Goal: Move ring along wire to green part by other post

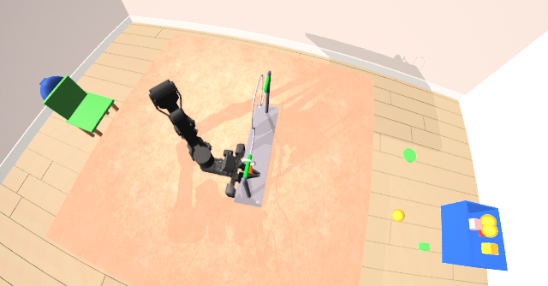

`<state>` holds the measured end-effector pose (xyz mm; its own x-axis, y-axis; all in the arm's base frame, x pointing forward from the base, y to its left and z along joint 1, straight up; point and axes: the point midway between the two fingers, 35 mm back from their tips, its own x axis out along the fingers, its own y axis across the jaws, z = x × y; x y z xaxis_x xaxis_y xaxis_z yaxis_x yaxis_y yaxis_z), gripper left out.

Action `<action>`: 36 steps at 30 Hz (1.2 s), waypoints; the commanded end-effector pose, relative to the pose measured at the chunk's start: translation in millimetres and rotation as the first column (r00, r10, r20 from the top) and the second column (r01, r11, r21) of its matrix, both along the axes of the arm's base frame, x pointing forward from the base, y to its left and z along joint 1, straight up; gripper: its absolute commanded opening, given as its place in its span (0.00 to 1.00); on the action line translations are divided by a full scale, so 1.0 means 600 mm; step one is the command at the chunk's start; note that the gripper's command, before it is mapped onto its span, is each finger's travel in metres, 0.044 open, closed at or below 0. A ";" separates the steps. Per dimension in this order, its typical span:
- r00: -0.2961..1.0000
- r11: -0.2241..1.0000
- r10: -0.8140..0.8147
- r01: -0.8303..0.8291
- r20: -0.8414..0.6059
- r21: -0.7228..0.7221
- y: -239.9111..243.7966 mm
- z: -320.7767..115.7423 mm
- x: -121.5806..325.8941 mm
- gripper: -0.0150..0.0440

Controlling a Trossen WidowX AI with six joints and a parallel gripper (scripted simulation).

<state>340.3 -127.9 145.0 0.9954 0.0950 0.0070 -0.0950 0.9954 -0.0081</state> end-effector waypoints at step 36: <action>1.000 1.000 0.006 -0.006 0.006 -0.003 0.026 0.007 -0.002 0.00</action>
<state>340.6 -115.6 147.4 0.9945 0.1045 0.0091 -0.1044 0.9945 -0.0096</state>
